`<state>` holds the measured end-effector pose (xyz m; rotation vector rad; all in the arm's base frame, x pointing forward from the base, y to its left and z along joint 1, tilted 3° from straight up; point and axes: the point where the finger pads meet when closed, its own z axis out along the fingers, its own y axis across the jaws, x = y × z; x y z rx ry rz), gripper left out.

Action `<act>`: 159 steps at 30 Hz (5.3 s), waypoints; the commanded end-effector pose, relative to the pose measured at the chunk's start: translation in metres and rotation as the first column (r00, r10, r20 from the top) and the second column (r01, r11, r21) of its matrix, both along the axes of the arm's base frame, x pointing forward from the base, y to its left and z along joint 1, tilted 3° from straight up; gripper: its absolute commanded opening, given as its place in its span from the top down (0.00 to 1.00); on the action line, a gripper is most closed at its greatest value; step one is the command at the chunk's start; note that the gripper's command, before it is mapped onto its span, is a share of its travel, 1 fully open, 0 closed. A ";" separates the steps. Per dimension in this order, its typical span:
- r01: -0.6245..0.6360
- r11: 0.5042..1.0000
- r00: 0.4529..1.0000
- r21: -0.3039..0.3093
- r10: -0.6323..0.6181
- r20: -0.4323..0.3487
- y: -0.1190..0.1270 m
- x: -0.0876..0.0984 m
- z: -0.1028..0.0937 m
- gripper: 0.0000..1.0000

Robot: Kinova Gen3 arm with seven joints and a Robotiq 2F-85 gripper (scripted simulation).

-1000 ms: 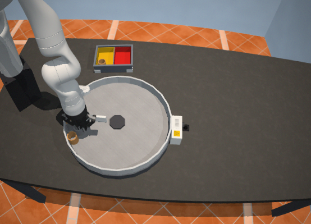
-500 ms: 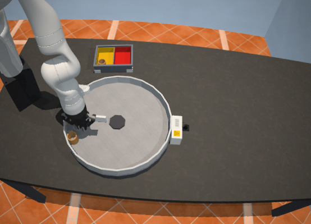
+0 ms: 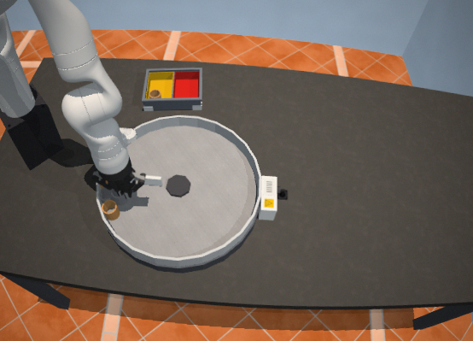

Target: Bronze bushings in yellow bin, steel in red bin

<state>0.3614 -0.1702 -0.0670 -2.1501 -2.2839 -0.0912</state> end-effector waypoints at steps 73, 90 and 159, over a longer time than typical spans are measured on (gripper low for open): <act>0.000 1.000 1.000 -0.001 0.000 0.002 -0.001 0.000 0.022 1.00; 0.000 1.000 1.000 -0.001 0.000 0.002 -0.001 -0.001 0.028 1.00; 0.000 1.000 1.000 -0.001 0.000 0.001 0.229 0.038 0.079 1.00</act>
